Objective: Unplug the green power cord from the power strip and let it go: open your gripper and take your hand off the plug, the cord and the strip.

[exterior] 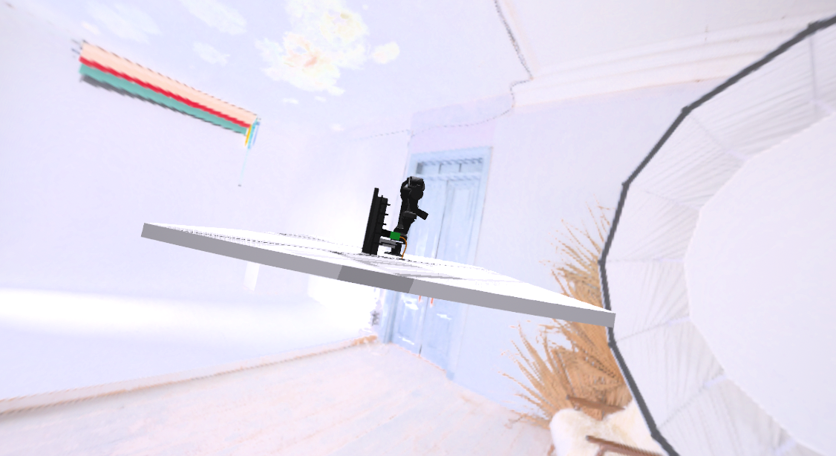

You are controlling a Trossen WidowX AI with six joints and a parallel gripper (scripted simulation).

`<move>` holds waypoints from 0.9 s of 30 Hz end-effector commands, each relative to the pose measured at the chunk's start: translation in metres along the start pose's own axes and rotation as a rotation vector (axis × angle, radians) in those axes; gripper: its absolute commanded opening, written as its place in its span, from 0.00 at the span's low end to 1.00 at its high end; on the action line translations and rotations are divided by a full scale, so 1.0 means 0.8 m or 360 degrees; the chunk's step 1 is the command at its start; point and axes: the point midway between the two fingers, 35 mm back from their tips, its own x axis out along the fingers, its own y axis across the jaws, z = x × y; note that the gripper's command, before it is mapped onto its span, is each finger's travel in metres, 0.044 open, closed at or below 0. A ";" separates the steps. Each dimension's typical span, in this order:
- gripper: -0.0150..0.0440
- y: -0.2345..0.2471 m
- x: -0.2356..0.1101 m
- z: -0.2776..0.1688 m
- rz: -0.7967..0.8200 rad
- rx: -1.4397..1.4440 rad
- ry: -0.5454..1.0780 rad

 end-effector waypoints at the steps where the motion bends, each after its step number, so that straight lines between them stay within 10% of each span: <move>1: 0.53 -0.001 -0.003 -0.001 -0.0008 -0.0009 -0.0007; 27: 0.53 -0.003 -0.003 -0.048 -0.0008 -0.0010 -0.0001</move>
